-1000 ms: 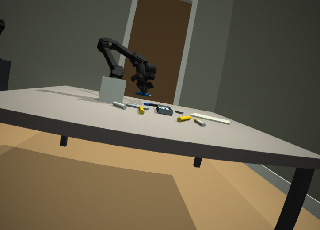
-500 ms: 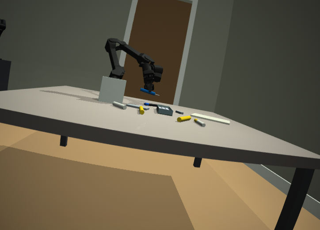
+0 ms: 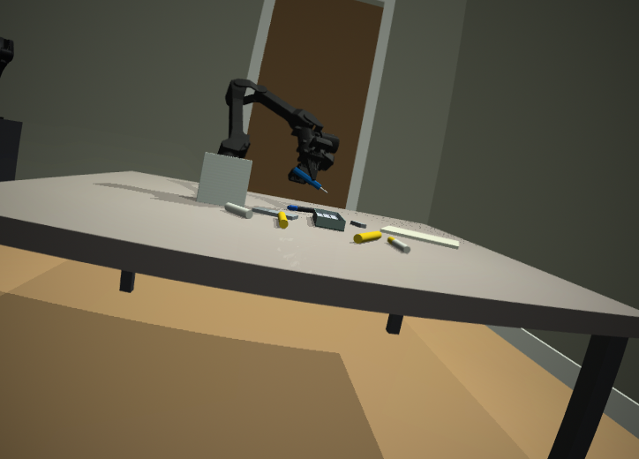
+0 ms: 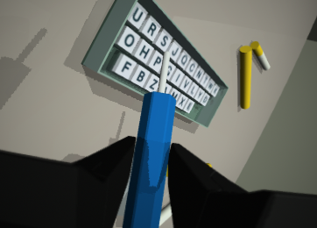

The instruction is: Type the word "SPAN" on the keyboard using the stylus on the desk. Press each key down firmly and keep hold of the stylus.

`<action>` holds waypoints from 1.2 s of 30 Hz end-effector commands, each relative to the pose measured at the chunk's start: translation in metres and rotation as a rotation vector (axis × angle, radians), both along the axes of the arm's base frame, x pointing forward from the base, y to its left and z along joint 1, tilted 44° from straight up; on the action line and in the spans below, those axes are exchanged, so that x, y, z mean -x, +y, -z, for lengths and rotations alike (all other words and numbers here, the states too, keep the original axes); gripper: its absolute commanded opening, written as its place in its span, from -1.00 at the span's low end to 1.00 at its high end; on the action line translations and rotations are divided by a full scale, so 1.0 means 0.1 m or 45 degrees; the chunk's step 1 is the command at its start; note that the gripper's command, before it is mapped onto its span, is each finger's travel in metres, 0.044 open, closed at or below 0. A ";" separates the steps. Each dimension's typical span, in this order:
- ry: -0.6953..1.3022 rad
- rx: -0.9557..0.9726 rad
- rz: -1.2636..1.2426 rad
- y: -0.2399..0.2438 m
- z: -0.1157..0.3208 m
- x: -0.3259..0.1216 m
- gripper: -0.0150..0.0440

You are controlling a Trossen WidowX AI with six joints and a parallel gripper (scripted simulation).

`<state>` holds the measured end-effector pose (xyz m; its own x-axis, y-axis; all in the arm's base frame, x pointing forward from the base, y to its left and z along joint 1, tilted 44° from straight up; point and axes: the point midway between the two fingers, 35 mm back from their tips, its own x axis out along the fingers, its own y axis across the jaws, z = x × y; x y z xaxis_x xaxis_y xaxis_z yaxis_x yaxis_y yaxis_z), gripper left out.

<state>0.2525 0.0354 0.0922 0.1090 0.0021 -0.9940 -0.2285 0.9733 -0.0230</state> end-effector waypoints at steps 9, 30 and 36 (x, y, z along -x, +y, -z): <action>0.114 0.161 -0.504 -0.17 0.05 -0.26 -0.49; 0.392 0.296 -1.359 -0.46 0.23 -0.68 -0.49; 0.473 0.299 -1.578 -0.53 0.30 -0.77 -0.49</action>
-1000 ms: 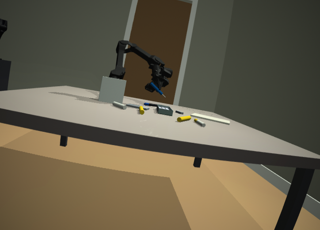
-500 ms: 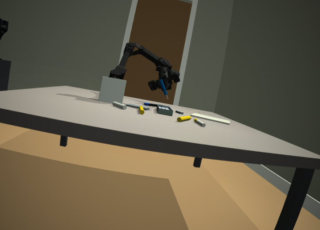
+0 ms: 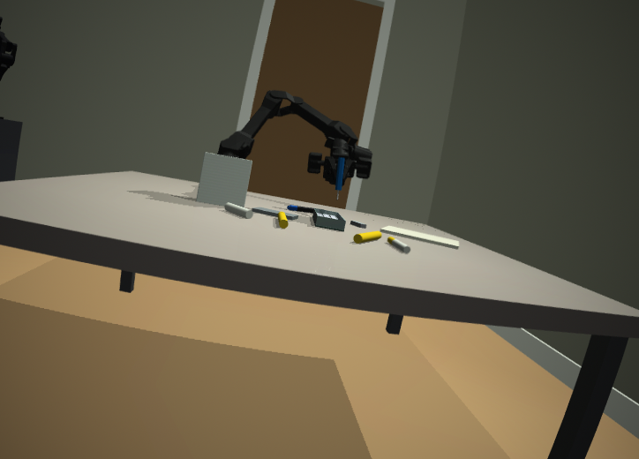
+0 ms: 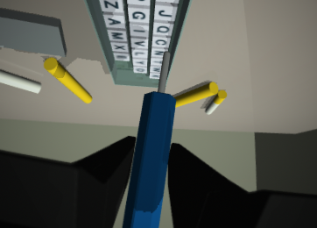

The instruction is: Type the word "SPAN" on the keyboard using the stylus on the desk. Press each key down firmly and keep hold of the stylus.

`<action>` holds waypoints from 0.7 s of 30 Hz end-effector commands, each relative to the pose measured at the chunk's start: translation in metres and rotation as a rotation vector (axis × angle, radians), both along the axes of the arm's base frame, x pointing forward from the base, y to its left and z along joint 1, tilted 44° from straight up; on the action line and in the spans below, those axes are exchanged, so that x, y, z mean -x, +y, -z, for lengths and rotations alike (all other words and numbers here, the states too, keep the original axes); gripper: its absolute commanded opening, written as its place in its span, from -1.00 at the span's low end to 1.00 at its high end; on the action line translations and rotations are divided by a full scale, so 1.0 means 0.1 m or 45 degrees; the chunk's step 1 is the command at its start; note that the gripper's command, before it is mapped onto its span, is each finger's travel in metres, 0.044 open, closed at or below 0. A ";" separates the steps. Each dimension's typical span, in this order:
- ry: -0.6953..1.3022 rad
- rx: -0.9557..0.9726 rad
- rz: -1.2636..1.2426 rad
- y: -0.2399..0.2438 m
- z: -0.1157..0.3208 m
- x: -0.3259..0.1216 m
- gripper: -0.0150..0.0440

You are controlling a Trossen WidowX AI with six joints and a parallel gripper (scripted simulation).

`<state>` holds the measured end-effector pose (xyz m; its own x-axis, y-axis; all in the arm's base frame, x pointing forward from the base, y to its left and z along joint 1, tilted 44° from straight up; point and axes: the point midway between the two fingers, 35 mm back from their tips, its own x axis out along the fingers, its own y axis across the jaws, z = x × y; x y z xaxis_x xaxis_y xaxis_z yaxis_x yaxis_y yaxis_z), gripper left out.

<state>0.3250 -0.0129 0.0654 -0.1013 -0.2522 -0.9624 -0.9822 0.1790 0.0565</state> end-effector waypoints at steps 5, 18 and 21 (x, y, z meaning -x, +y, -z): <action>0.056 0.017 -0.115 -0.05 0.03 -0.05 -0.49; 0.057 0.015 -0.115 0.20 0.28 -0.03 -0.49; 0.057 0.015 -0.115 0.20 0.28 -0.03 -0.49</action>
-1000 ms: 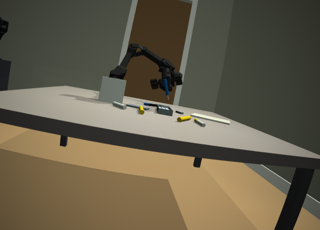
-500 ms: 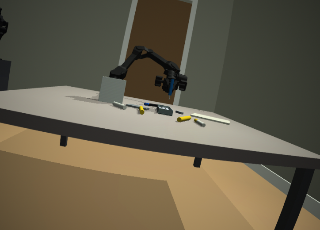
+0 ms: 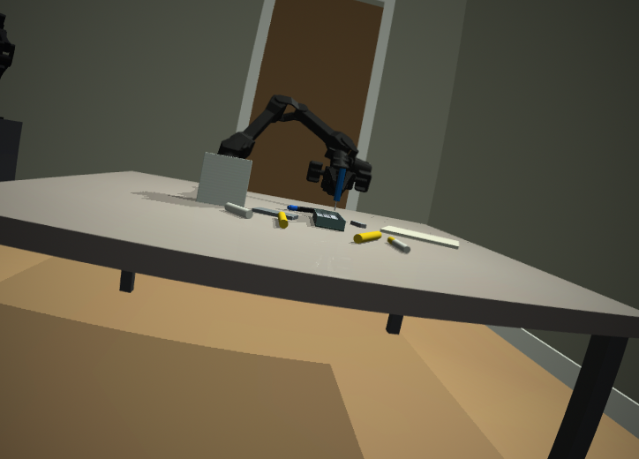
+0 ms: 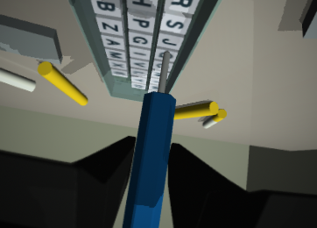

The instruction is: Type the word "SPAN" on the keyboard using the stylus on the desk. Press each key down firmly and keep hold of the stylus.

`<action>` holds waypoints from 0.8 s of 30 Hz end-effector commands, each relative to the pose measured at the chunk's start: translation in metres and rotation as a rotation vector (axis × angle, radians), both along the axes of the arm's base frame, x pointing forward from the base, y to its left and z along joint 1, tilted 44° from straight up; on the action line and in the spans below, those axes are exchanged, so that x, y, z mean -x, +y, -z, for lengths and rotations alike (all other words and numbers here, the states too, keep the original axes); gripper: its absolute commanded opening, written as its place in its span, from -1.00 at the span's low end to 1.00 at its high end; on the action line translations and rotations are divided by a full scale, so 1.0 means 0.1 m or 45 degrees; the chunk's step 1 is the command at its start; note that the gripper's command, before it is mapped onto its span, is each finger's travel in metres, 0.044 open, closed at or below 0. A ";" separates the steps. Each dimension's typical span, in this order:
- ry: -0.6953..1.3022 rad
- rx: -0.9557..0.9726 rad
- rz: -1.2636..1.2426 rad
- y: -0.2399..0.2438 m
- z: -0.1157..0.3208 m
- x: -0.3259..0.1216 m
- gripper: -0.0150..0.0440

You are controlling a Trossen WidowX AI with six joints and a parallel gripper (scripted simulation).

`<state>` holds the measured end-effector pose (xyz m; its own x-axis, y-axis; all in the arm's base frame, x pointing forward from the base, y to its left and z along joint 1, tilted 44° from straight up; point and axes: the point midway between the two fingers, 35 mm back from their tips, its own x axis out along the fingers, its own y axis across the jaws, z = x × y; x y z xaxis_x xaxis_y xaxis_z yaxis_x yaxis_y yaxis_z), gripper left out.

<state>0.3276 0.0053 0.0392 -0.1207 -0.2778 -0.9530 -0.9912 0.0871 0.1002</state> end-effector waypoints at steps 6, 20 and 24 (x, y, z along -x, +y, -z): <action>-0.002 -0.005 0.006 0.01 0.01 0.00 -0.49; -0.003 -0.006 0.005 0.05 0.04 -0.04 -0.22; -0.003 -0.006 0.005 0.06 0.05 -0.04 -0.22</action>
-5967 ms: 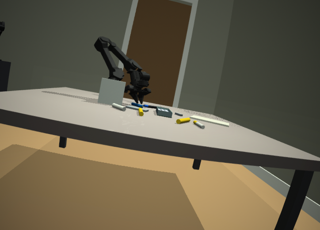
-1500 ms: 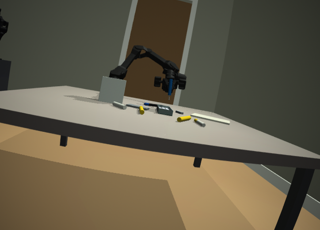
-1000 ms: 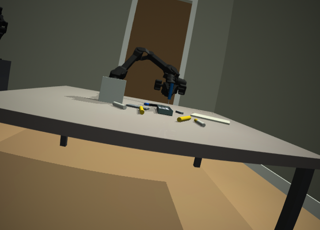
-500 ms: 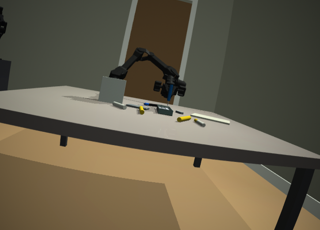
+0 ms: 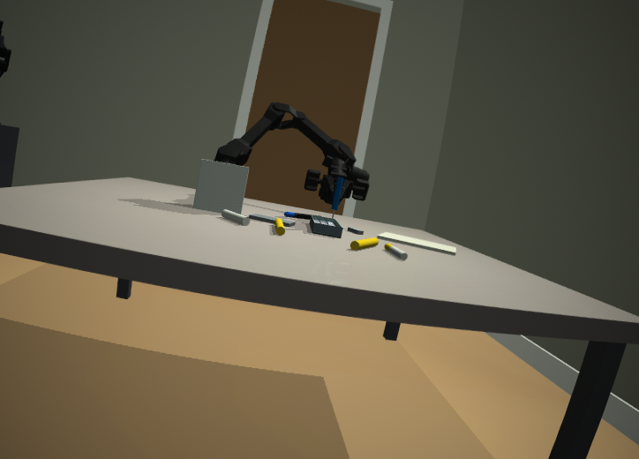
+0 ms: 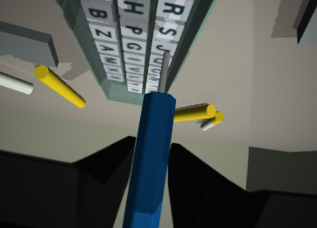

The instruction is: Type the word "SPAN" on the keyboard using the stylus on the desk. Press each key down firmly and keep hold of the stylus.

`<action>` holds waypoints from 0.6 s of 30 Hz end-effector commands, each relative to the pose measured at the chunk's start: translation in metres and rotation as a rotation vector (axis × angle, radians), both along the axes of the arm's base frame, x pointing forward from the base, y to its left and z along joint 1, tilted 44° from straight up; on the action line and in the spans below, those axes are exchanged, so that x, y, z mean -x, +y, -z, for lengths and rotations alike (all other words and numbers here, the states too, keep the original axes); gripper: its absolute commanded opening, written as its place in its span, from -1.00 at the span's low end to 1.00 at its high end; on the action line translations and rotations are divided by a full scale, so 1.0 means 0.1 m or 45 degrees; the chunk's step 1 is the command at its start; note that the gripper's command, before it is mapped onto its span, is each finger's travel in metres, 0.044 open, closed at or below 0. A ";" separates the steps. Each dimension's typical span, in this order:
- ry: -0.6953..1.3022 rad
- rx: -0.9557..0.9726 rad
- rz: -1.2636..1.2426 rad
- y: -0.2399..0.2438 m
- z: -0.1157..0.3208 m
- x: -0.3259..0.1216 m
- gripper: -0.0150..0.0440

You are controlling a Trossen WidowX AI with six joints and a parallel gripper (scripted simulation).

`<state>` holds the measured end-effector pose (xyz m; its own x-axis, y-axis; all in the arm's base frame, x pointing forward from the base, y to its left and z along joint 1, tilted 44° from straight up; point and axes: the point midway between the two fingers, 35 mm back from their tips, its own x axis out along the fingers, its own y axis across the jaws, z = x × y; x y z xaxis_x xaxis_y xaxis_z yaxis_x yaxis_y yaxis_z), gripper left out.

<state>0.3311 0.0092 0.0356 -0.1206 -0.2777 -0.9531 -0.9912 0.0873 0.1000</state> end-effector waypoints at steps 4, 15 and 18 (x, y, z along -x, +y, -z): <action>-0.003 -0.006 0.005 0.02 0.01 -0.01 -0.22; -0.003 -0.006 0.005 0.02 0.01 0.01 -0.22; -0.003 -0.006 0.005 0.02 0.01 0.01 -0.22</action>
